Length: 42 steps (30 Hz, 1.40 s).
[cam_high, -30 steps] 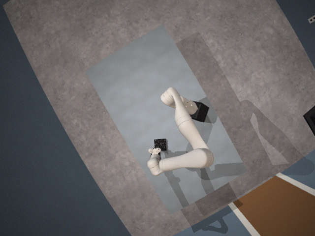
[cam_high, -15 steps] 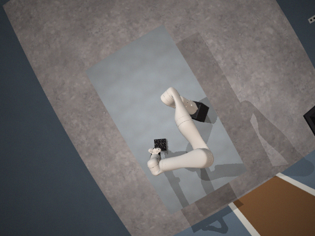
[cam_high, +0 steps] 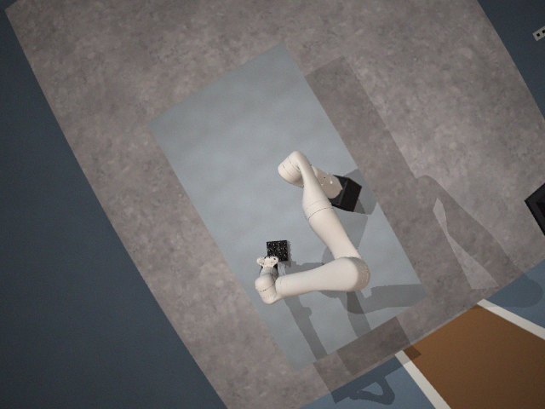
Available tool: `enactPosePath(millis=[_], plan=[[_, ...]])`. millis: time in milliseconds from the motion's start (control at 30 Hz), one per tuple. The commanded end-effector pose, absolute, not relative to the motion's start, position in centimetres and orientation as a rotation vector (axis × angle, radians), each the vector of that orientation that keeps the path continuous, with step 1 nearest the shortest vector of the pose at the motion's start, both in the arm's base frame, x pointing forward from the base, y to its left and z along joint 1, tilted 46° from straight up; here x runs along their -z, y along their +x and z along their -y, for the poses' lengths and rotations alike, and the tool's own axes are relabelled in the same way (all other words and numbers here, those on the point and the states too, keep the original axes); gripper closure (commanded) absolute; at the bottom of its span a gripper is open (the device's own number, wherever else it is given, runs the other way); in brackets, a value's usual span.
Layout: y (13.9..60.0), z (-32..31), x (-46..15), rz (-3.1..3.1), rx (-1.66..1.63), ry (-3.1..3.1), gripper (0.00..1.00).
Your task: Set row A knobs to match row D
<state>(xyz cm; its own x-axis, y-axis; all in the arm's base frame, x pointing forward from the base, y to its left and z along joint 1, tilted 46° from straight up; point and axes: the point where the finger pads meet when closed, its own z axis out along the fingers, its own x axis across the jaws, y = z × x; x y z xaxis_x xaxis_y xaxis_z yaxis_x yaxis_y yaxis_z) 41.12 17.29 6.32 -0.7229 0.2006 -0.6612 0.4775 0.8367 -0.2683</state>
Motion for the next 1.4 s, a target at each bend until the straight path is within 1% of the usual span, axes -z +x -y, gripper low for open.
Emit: enactPosePath(millis=[0, 1367], plan=[[41.1, -17.4, -6.4, -2.371, 0.564, 0.492, 0.54], [42.8, -15.8, -4.0, -2.368, 0.560, 0.504, 0.54]])
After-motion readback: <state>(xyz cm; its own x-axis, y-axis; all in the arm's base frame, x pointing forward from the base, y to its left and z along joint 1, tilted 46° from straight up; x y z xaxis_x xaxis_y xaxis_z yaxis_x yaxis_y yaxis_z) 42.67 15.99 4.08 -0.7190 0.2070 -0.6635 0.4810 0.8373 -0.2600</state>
